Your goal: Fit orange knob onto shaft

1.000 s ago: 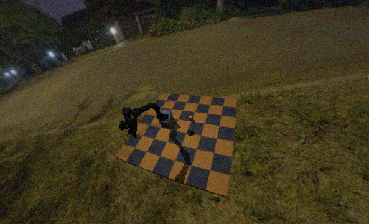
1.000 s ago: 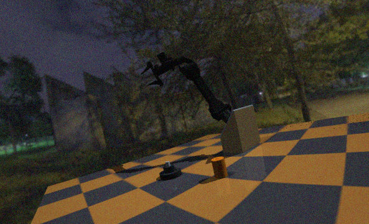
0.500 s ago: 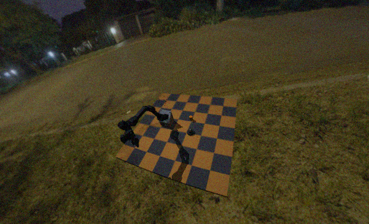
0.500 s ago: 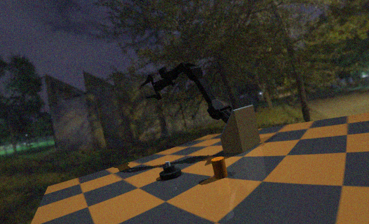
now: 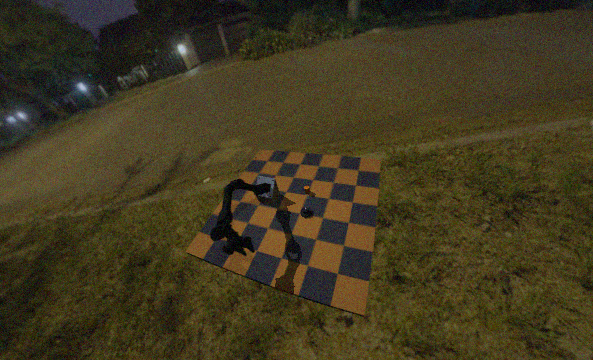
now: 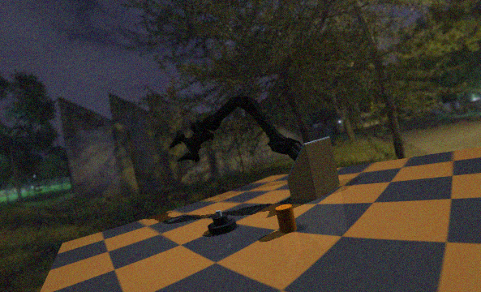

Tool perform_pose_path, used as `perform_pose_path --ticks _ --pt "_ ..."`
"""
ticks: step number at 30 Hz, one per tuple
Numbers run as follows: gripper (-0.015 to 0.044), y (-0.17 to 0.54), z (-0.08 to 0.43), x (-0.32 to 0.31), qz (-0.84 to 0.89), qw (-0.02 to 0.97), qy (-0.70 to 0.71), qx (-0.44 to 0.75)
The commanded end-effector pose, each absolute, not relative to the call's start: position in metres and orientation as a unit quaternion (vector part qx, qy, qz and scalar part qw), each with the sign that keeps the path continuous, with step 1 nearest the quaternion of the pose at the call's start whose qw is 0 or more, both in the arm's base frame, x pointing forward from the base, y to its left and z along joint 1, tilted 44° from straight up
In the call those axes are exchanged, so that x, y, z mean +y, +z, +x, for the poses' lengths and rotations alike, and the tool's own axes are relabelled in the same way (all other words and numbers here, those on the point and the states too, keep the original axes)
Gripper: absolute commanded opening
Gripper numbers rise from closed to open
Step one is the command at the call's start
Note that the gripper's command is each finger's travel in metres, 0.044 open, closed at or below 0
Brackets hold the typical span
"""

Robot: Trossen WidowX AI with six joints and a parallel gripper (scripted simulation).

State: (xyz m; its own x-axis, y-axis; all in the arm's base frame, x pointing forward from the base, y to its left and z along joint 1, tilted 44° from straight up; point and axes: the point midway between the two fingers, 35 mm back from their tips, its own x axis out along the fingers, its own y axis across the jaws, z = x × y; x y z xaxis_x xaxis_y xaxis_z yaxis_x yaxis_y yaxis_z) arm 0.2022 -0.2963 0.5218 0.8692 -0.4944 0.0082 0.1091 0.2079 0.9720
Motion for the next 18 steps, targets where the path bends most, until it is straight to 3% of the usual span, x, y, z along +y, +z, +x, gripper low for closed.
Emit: perform_pose_path --ticks 1,9,18 --pt "0.0440 0.470 0.253 -0.308 0.656 0.716 -0.212 -0.108" --pt "0.0440 0.377 0.339 -0.292 0.713 0.654 -0.253 0.004" --pt "0.0440 0.270 0.412 -0.230 0.715 0.607 -0.316 0.144"
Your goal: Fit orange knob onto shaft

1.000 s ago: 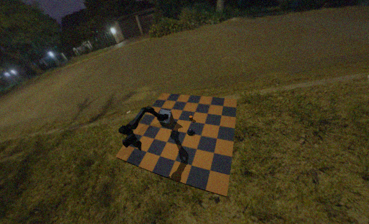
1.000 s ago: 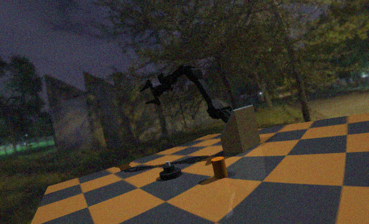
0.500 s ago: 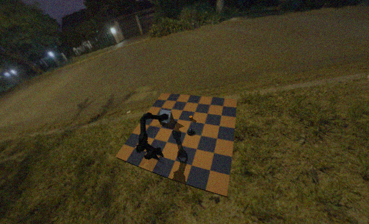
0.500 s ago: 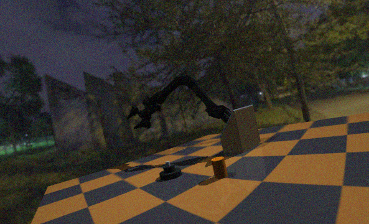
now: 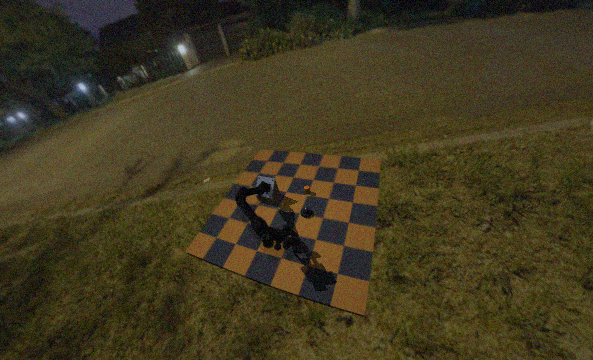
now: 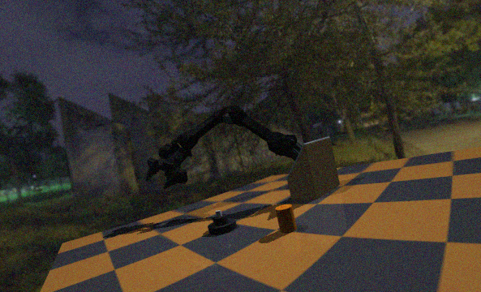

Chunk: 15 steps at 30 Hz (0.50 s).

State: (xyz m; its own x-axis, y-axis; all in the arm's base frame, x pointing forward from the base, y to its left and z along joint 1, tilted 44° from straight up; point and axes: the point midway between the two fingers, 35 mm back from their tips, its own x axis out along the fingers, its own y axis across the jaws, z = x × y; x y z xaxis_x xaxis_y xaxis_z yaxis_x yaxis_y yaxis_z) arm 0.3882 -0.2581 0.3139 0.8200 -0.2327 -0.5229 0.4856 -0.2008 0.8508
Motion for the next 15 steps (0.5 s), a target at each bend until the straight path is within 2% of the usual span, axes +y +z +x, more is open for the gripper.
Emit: perform_pose_path --ticks 1,8,15 --pt "0.0440 0.257 0.418 -0.222 0.711 0.603 -0.325 0.160" --pt "0.0440 0.174 0.444 -0.153 0.661 0.586 -0.383 0.271" --pt "0.0440 0.094 0.442 -0.076 0.568 0.586 -0.440 0.376"
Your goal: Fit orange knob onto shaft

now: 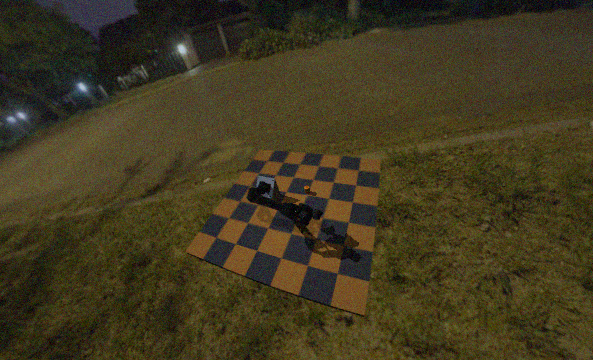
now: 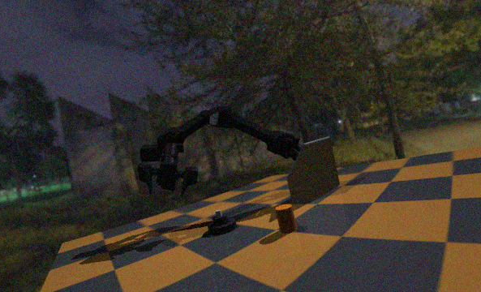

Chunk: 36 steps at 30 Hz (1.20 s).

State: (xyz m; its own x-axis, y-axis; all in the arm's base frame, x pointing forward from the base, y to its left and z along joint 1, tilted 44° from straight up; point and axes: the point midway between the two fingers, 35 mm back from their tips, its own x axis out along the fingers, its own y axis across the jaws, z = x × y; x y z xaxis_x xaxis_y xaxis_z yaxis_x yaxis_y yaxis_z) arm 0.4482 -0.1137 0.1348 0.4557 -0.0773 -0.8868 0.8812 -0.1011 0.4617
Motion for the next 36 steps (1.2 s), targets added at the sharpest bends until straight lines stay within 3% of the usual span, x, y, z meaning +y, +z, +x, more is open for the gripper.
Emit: perform_pose_path --ticks 1,14,21,36 --pt "0.0440 0.084 0.439 -0.064 0.551 0.587 -0.447 0.390" --pt "0.0440 -0.030 0.363 0.060 0.246 0.642 -0.501 0.526" --pt "0.0440 -0.070 0.305 0.102 0.028 0.690 -0.497 0.525" --pt "0.0440 -0.097 0.297 0.080 0.004 0.695 -0.495 0.521"
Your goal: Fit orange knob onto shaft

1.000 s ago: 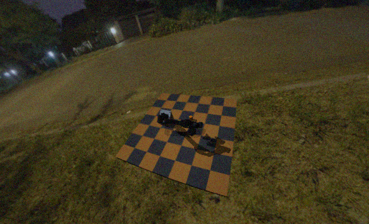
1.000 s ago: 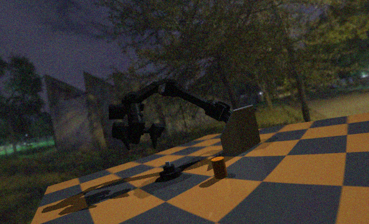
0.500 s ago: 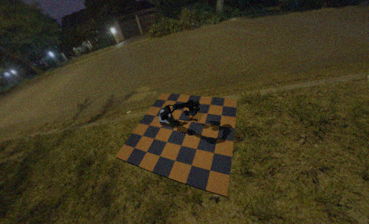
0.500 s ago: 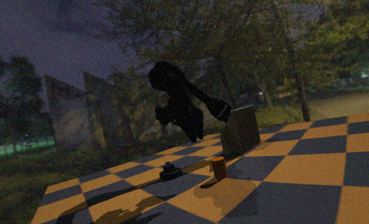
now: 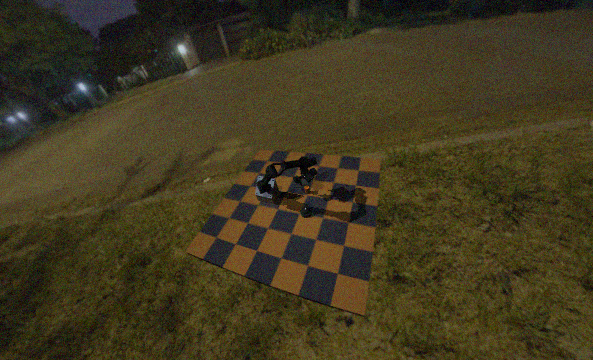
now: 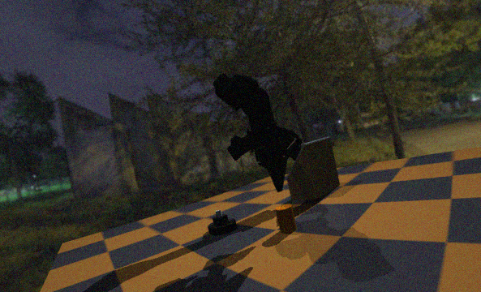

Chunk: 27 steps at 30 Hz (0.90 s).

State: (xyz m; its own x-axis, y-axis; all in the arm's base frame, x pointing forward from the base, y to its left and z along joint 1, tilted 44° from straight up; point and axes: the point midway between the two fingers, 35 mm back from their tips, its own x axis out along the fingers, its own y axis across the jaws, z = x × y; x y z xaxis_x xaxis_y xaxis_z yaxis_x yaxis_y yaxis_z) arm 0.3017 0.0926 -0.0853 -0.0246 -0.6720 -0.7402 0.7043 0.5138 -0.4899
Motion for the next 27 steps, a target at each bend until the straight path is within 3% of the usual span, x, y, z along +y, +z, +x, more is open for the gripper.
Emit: perform_pose_path --ticks 1,27 --pt "0.0440 -0.097 0.297 0.080 0.004 0.695 -0.495 0.521" --pt "0.0440 -0.126 0.296 0.051 0.004 0.695 -0.495 0.521"
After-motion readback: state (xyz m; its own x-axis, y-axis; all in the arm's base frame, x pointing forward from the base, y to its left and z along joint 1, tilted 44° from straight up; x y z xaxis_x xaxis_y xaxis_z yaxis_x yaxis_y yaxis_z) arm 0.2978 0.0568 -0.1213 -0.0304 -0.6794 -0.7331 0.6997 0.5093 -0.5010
